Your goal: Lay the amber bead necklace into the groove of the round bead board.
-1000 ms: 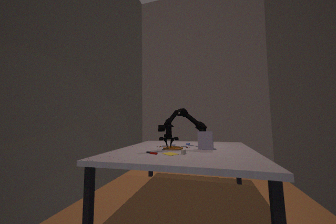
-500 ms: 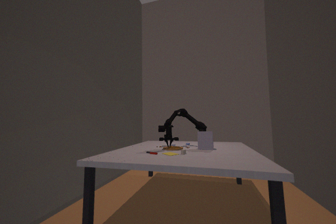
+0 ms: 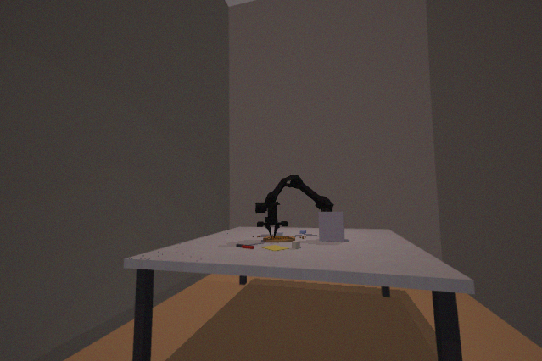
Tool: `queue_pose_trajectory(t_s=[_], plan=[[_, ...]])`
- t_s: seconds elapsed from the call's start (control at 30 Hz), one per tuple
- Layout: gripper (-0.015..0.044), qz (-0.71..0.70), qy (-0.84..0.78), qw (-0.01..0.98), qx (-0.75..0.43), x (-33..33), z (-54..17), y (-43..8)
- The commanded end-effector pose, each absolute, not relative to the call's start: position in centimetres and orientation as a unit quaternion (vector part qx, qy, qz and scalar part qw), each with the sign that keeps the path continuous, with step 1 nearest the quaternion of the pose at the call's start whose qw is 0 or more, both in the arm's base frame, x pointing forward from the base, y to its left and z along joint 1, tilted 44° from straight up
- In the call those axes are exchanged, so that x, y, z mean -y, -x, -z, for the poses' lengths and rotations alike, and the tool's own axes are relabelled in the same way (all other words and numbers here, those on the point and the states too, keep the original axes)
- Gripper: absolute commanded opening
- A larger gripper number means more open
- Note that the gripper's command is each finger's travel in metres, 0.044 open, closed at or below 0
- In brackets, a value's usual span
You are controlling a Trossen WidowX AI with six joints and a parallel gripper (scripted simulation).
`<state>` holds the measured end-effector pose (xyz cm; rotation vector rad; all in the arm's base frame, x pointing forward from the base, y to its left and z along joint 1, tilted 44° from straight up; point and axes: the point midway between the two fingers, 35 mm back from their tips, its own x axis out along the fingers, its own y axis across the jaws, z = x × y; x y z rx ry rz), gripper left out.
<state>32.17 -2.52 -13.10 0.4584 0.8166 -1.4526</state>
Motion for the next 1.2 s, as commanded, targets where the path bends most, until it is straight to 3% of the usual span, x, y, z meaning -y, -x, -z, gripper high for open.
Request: queue_pose_trajectory(t_s=[0.0,1.17], plan=[[0.0000,0.639,-0.202,0.649,-0.359,2.50,13.08,-32.20],[0.0000,0.639,-0.198,0.650,-0.360,2.11,12.72,-32.99]])
